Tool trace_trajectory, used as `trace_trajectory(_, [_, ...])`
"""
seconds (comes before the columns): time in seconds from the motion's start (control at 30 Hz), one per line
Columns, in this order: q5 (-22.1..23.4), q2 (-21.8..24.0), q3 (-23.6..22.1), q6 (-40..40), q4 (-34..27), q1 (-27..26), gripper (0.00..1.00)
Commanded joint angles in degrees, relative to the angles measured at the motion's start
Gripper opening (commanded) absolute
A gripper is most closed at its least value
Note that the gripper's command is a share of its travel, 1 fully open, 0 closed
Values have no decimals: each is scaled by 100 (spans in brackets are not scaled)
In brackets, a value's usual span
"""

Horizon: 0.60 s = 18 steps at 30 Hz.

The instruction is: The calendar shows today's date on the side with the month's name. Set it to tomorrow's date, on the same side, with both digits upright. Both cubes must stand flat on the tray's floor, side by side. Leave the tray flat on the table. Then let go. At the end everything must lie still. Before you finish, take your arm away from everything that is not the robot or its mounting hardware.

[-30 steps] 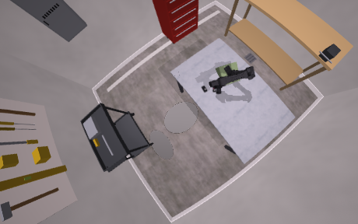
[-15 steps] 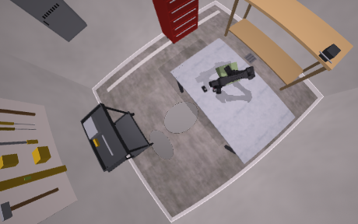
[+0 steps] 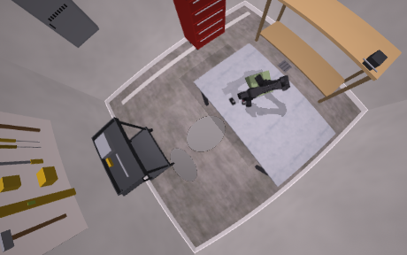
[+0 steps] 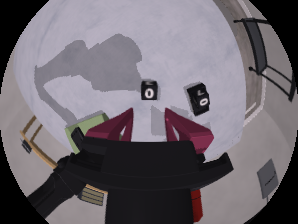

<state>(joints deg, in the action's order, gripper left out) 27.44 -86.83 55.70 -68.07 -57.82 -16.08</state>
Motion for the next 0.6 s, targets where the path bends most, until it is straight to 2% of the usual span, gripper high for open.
trace_trajectory(0.0, [3, 9, 1, 21, 42, -2, 45])
trace_trajectory(0.57, [-3, -110, -297, 250, 564, 201, 45])
